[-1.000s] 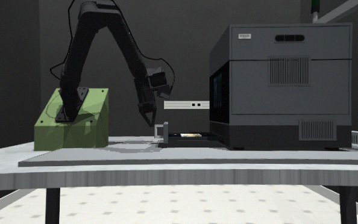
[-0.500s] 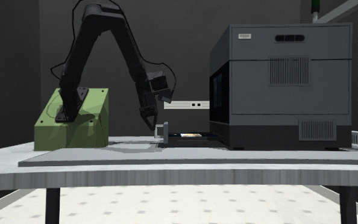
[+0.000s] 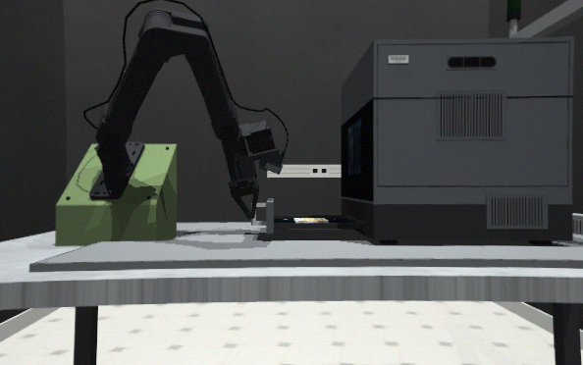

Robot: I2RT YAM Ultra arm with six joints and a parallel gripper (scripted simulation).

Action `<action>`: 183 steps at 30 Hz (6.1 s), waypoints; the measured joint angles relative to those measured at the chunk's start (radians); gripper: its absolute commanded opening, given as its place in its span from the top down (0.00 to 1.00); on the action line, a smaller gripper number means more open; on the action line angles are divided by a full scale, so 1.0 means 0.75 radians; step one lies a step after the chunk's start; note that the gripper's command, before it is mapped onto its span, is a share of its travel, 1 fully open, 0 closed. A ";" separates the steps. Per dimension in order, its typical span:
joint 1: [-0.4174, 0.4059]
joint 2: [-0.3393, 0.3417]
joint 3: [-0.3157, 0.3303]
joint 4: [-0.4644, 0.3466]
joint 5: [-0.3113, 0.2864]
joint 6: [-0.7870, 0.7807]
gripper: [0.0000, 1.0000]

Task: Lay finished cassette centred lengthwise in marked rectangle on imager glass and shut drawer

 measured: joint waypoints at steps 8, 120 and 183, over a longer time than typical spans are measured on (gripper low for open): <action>0.001 0.000 0.000 0.015 0.000 -0.010 0.65; -0.036 0.084 0.035 0.377 -0.034 -0.250 1.00; -0.075 0.204 0.194 0.550 -0.096 -0.413 1.00</action>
